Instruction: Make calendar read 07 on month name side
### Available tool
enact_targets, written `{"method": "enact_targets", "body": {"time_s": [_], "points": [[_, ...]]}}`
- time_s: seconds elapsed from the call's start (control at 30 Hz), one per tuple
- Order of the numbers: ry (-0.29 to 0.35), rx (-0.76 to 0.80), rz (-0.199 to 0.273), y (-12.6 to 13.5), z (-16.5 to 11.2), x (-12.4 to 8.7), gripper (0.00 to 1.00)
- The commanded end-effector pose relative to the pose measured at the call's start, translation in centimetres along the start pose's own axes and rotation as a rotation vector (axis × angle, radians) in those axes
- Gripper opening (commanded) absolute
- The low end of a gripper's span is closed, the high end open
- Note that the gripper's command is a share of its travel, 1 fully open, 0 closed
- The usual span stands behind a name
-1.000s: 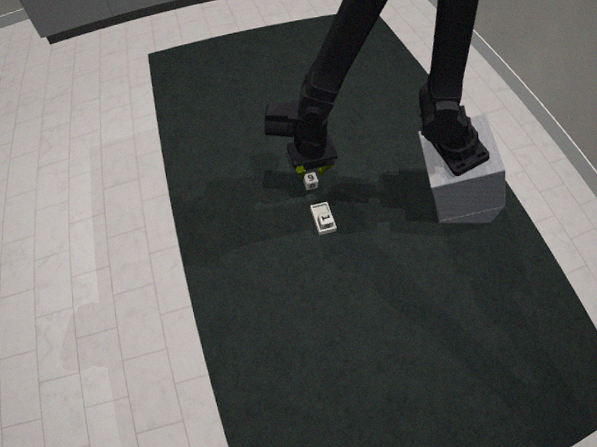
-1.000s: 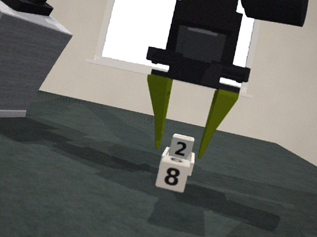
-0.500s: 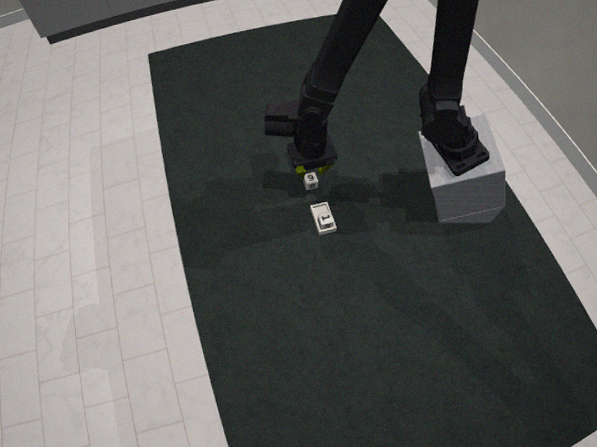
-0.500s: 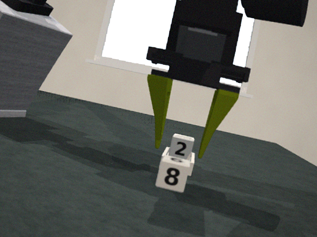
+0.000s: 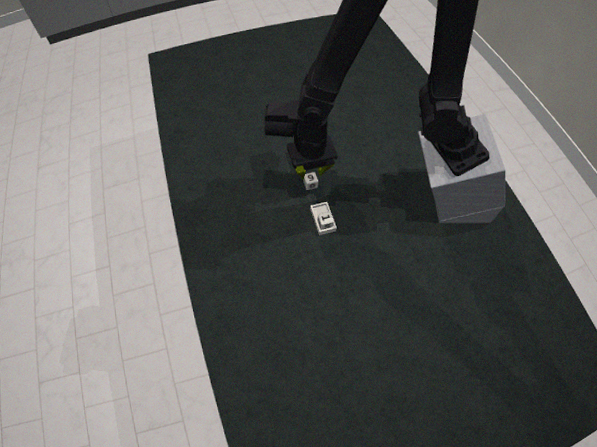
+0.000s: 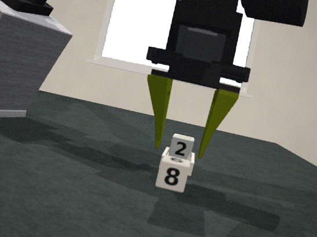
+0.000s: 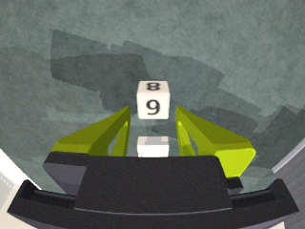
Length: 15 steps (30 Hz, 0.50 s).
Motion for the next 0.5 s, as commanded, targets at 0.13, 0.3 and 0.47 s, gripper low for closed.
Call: {"method": "enact_targets", "body": {"time_s": [0.13, 0.3, 0.47], "points": [[-0.006, 0.004, 0.018, 0.40, -0.18, -0.23, 0.45], [-0.006, 0.003, 0.018, 0.29, -0.21, -0.24, 0.45], [-0.007, 0.004, 0.020, 0.29, -0.21, -0.26, 0.45]]}}
Point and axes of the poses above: the point where the finger pads meet when closed, its own x axis out along the fingers, its own y axis across the jaws, z = x × y, the point moved 4 cm from there along -x, back along the fingers, and after that the axes turned 5 degrees about x, right-handed, at the moved point
